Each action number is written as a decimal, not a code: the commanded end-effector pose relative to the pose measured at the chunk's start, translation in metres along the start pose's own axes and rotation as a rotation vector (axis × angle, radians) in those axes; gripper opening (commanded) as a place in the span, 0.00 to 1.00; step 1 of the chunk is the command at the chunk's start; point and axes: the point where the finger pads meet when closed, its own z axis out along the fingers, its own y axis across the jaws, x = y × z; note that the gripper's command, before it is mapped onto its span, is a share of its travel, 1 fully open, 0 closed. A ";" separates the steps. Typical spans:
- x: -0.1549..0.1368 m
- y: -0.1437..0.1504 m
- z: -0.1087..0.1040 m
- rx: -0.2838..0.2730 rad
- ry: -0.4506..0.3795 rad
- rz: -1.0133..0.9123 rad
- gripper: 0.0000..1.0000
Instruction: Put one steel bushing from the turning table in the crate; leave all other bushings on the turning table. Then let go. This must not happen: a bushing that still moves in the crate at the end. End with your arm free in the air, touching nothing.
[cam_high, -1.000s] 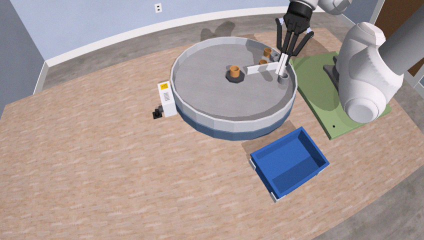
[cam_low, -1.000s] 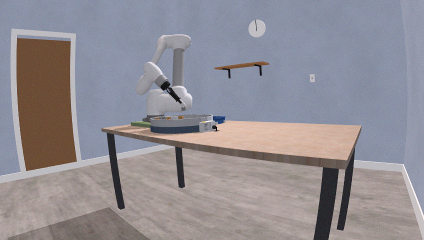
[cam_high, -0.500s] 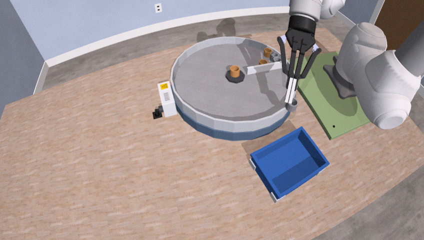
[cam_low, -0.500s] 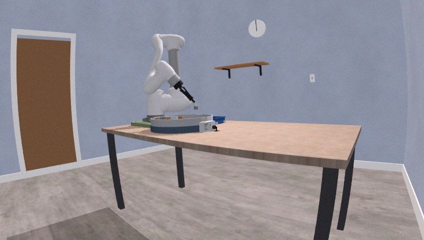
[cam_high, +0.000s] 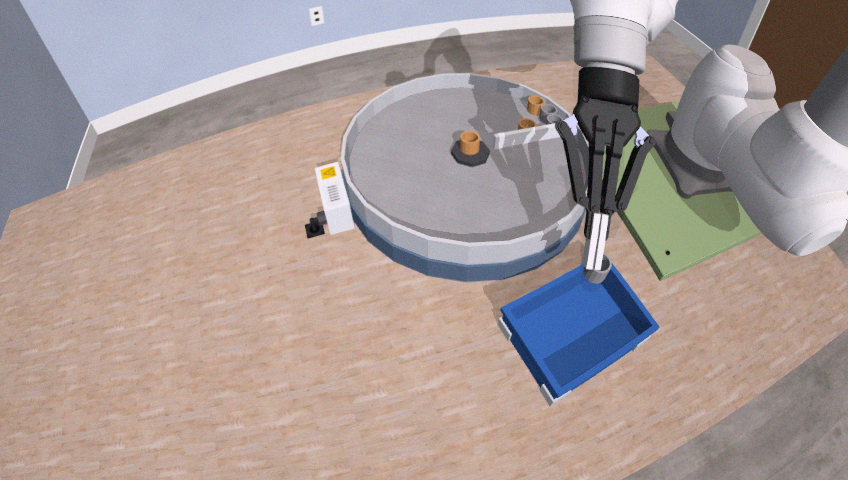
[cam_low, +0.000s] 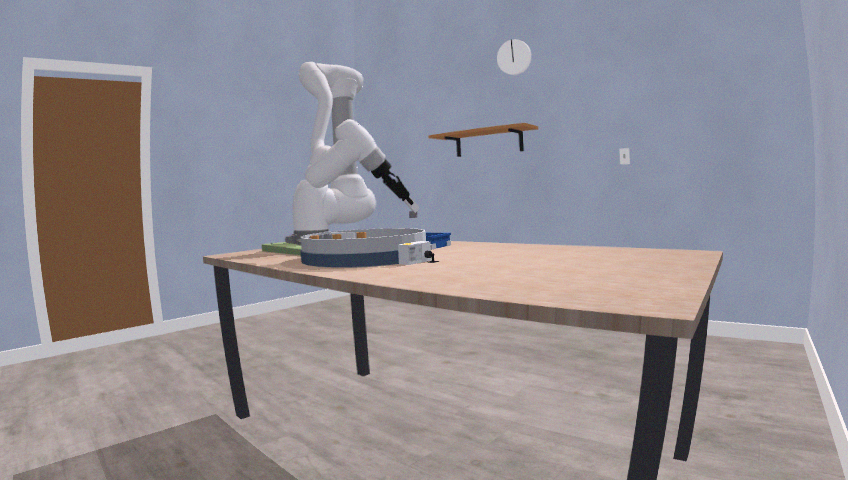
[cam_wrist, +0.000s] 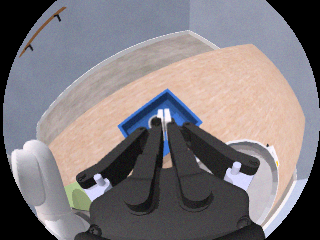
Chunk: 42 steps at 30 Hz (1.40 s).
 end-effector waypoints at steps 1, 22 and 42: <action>0.010 -0.001 0.009 0.018 0.000 -0.021 0.00; 0.024 -0.004 0.020 0.041 -0.001 -0.048 0.00; 0.024 -0.004 0.020 0.041 -0.001 -0.048 0.00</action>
